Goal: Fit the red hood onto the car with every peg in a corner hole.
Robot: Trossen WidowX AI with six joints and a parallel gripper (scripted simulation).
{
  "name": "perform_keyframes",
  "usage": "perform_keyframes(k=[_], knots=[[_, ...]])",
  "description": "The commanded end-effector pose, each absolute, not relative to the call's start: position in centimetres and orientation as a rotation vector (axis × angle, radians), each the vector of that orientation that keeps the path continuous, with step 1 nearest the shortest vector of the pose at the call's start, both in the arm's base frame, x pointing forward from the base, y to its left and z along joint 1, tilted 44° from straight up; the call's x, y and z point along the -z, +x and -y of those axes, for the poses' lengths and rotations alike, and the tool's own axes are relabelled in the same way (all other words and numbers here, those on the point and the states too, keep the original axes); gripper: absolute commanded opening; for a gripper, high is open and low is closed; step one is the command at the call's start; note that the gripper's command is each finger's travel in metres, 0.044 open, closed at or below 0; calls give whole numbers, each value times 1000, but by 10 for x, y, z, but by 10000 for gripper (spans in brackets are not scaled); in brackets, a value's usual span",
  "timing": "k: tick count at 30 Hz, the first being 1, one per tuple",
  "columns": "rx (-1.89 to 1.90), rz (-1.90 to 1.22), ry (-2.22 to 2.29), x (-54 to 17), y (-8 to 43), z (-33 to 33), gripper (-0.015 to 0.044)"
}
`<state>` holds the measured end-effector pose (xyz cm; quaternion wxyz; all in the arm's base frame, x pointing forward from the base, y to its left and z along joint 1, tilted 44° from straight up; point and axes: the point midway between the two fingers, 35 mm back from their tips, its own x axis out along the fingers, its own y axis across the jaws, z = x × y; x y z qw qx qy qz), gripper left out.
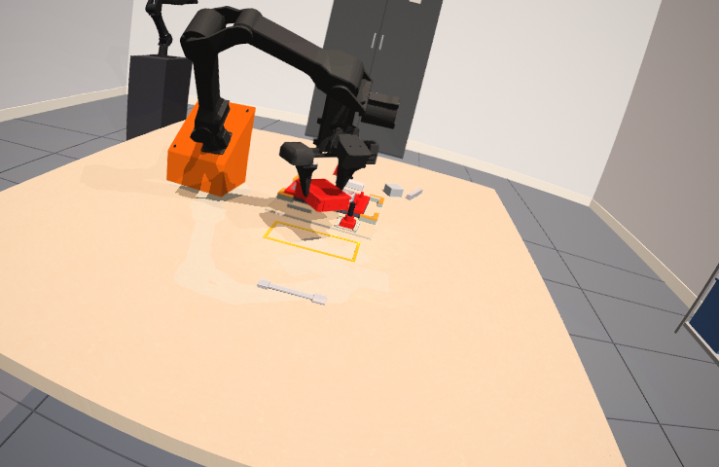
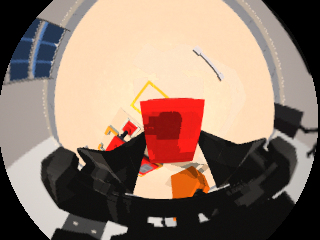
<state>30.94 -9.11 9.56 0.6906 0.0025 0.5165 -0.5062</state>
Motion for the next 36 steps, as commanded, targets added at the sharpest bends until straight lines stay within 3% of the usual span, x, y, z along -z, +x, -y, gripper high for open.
perform_keyframes(k=[1,36], knots=[[1088,-1198,-39,-84,313,80,0],[702,-1473,-465,28,336,-46,0]])
